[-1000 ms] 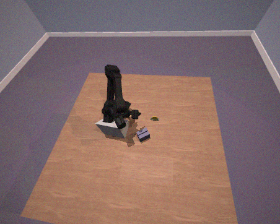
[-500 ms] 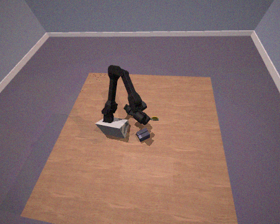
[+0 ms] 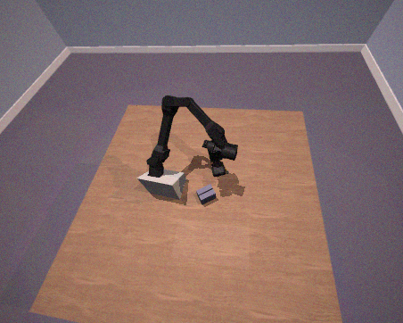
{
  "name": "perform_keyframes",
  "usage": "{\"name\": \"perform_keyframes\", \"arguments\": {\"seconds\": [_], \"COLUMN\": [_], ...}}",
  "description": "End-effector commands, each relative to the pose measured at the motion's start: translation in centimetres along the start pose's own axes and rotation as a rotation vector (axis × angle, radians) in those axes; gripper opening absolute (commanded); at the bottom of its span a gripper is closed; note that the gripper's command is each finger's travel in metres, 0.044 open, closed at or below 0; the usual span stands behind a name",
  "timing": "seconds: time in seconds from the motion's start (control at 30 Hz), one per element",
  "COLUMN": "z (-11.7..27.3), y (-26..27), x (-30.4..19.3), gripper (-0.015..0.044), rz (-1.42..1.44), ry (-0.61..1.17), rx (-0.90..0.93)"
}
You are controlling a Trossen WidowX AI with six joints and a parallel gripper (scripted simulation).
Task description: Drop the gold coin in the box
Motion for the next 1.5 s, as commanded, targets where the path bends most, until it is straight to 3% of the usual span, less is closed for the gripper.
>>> {"name": "perform_keyframes", "arguments": {"seconds": [0.0,0.37,0.53,1.47], "z": [-1.4,-1.4,-4.8,-9.1], "y": [1.4,1.4,1.0,0.3], "x": [3.7,3.7,3.4,3.1], "gripper": [0.0161,0.0161,0.0161,0.0161], "rz": [-0.274,-0.274,-0.274,-0.274], "ry": [0.078,0.078,0.077,0.077], "rx": [-0.132,-0.132,-0.13,-0.13]}}
Point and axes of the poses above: the point midway between the two fingers, 35 mm back from their tips, its own z axis back along the fingers, its own y axis across the jaws, x = y × z, the point moved 1 cm from there along z, back along the fingers, and after that the axes turned 1 degree about z, right-handed, at the moved point
